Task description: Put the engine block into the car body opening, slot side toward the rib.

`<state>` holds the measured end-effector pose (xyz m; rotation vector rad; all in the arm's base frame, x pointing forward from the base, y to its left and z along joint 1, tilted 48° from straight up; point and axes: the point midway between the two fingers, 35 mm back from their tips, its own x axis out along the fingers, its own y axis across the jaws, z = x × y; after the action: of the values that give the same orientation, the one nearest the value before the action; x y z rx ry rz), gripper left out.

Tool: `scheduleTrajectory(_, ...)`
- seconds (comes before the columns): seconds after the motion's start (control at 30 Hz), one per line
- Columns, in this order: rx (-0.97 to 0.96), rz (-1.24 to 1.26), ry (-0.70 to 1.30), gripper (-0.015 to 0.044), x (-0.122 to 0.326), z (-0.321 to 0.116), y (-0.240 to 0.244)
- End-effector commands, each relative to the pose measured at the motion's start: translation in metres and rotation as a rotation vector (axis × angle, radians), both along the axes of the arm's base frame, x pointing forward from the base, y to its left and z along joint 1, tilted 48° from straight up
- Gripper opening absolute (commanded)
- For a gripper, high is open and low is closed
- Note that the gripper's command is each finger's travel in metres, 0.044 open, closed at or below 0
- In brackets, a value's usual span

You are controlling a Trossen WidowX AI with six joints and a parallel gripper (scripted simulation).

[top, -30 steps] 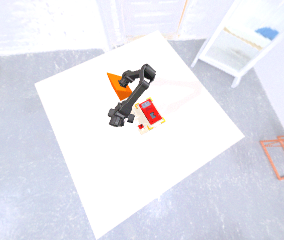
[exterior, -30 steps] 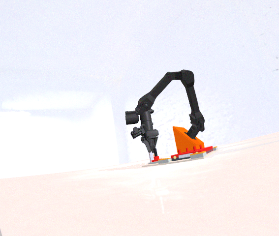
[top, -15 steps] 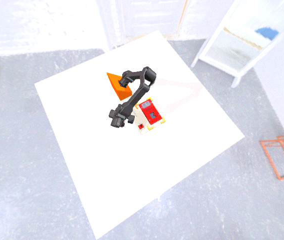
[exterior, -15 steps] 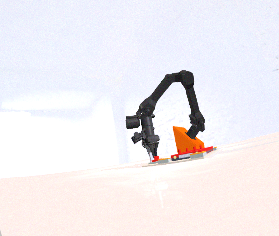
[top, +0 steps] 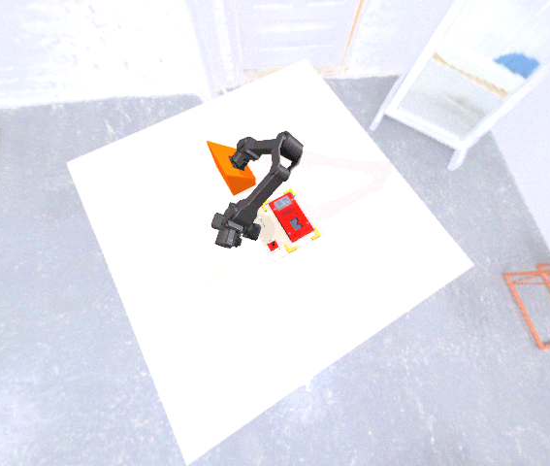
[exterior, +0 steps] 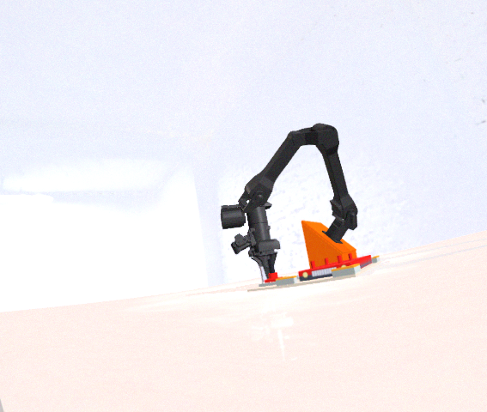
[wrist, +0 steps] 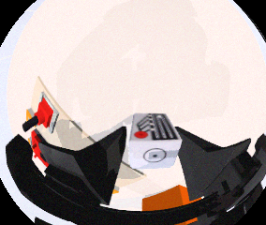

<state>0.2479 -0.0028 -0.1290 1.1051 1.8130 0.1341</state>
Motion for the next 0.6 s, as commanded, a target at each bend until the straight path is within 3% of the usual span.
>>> scheduleTrajectory(0.0,0.003,-0.004,0.002,0.0151,0.000,0.000,0.001)
scheduleTrajectory(0.23,0.003,-0.004,0.002,0.0105,0.000,0.000,0.001)
scheduleTrajectory(0.37,0.002,-0.004,0.002,0.0000,0.001,0.002,-0.003)
scheduleTrajectory(0.57,-0.002,-0.005,0.001,0.0000,0.008,0.011,-0.016)
